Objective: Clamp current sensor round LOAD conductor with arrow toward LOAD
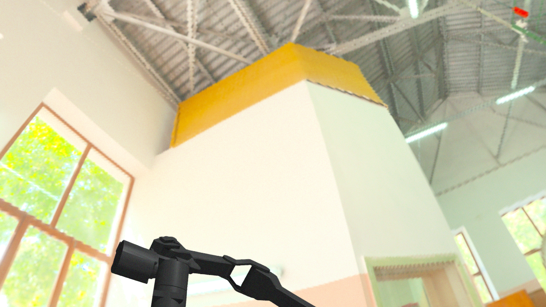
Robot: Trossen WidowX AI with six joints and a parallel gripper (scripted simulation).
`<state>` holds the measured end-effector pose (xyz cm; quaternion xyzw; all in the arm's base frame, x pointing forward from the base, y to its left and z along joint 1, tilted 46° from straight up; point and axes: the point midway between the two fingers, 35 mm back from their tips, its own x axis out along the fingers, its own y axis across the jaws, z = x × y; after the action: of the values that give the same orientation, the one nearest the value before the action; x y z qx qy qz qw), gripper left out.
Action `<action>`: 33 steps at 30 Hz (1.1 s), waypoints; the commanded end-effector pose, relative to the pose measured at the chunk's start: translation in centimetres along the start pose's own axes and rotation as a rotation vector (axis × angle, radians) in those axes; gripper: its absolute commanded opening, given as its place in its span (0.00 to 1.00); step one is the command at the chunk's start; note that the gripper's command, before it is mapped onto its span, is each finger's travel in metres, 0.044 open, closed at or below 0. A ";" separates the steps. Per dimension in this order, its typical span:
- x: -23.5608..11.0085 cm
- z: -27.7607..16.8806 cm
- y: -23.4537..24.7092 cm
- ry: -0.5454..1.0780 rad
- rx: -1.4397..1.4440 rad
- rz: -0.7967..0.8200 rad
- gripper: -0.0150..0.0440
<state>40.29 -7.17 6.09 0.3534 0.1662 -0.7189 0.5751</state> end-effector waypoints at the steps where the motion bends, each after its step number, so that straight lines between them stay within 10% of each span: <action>1: 0.9 -1.3 -1.6 -0.075 -0.098 0.004 1.00; 14: 1.4 -7.1 -12.8 -0.723 -0.916 0.404 1.00; 33: 1.5 -7.1 -11.8 -0.637 -0.834 0.345 1.00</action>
<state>30.77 -0.07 -2.01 -0.1400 0.1925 -0.5447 0.8041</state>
